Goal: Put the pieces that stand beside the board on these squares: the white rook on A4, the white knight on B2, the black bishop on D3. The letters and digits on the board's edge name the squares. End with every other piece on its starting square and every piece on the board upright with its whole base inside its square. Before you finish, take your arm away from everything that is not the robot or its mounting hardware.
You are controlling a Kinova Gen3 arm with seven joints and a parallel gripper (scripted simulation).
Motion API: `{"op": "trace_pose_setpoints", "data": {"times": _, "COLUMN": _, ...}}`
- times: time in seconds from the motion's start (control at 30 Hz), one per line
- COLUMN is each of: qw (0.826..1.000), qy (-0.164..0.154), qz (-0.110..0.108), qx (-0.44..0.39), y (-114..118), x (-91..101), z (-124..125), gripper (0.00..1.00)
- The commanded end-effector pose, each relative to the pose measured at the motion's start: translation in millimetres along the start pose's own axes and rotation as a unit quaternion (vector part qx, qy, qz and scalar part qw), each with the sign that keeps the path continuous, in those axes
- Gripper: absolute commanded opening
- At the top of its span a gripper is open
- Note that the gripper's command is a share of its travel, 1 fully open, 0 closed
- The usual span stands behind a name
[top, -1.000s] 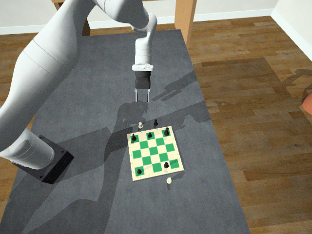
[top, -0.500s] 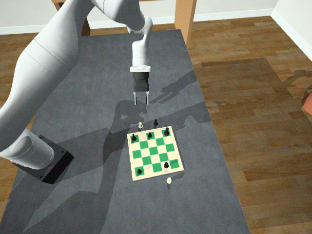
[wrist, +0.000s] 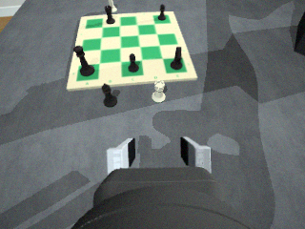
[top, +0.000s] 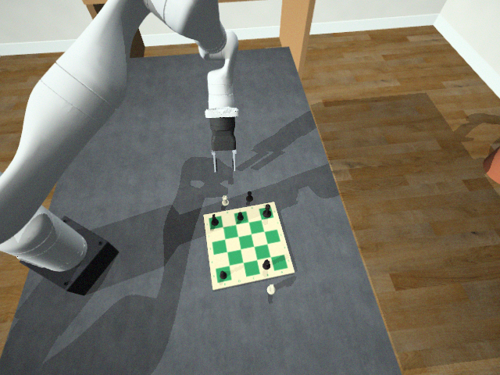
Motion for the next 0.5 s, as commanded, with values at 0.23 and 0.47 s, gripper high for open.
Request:
{"op": "trace_pose_setpoints", "data": {"times": 0.23, "qw": 1.0, "qy": 0.018, "qz": 0.007, "qx": 0.01, "y": 7.3, "x": -5.1, "z": -1.8, "gripper": 1.0}}
{"op": "trace_pose_setpoints", "data": {"times": 0.47, "qw": 0.999, "qy": 0.033, "qz": 0.013, "qx": 0.016, "y": 10.7, "x": -9.1, "z": -1.1, "gripper": 1.0}}
Point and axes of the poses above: the point where the finger pads meet when closed, its own x axis back along the fingers, its own y axis across the jaws, z = x × y, the point moved 9 cm from there along x, back along the fingers
